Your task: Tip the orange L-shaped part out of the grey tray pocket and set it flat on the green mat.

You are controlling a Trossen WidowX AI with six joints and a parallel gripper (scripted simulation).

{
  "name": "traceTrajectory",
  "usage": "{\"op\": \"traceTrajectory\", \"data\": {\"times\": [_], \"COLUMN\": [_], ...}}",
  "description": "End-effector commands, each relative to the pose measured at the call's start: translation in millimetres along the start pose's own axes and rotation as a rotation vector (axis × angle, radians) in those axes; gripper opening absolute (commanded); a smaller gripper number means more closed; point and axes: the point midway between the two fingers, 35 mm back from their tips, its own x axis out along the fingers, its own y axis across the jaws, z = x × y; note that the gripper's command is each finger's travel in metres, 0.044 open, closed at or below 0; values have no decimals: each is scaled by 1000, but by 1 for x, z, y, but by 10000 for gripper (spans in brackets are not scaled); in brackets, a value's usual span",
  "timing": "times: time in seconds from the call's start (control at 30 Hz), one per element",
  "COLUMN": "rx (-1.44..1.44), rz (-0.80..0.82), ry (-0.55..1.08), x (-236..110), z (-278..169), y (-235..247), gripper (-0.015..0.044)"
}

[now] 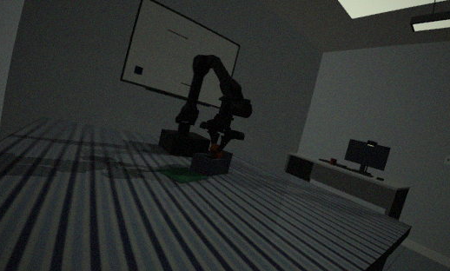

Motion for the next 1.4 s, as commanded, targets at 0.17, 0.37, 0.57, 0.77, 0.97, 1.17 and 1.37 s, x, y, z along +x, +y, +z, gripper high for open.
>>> {"op": "traceTrajectory", "data": {"times": [0.17, 0.37, 0.57, 0.77, 0.97, 1.17, 1.37], "rx": [3, 3, 3, 3, 3, 3, 3], "rz": [15, 15, 15, 15, 15, 15, 15], "ry": [-2, -2, -2, -2, -2, -2, -2], "x": [-18, -27, -36, -45, -54, -63, -67], "z": [1, 1, 0, 0, 0, 0, 0], "y": [2, 1, 1, 1, 1, 1, 1], "gripper": [0, 0, 0, 0, 0, 0, 0]}}
